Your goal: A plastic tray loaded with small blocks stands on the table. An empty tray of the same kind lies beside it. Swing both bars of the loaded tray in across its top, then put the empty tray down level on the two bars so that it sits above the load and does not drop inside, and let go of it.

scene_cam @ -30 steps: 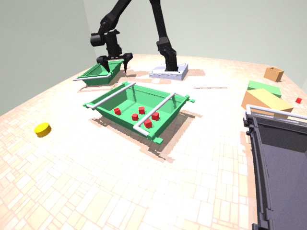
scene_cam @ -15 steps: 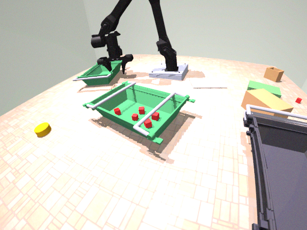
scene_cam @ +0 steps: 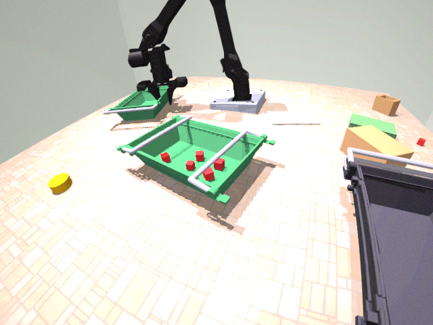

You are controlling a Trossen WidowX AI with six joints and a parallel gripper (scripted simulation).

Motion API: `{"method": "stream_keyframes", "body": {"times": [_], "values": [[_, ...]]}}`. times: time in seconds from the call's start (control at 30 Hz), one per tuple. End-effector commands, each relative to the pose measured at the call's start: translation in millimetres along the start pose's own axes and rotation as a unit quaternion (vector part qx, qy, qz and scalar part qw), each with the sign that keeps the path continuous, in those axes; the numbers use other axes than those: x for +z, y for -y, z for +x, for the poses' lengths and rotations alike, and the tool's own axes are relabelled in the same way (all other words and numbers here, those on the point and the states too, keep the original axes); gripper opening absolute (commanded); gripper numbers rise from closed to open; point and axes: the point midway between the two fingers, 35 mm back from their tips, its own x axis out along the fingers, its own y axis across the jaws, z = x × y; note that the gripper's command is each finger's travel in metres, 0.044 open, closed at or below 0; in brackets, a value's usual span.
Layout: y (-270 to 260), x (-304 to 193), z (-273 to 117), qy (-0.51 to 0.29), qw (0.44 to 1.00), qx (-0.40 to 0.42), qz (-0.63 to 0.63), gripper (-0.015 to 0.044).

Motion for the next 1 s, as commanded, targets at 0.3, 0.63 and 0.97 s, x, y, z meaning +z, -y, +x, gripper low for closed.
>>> {"method": "stream_keyframes", "body": {"times": [0.3, 0.63, 0.97], "values": [[1.2, -0.5, 0.2, -0.002, 1.000, -0.003, 0.002, 0.0081], [0.8, -0.5, -2.4, -0.002, 1.000, -0.003, 0.002, 0.0015], [-2.1, -0.1, -53.2, -0.002, 1.000, -0.002, 0.002, 0.0000]]}}
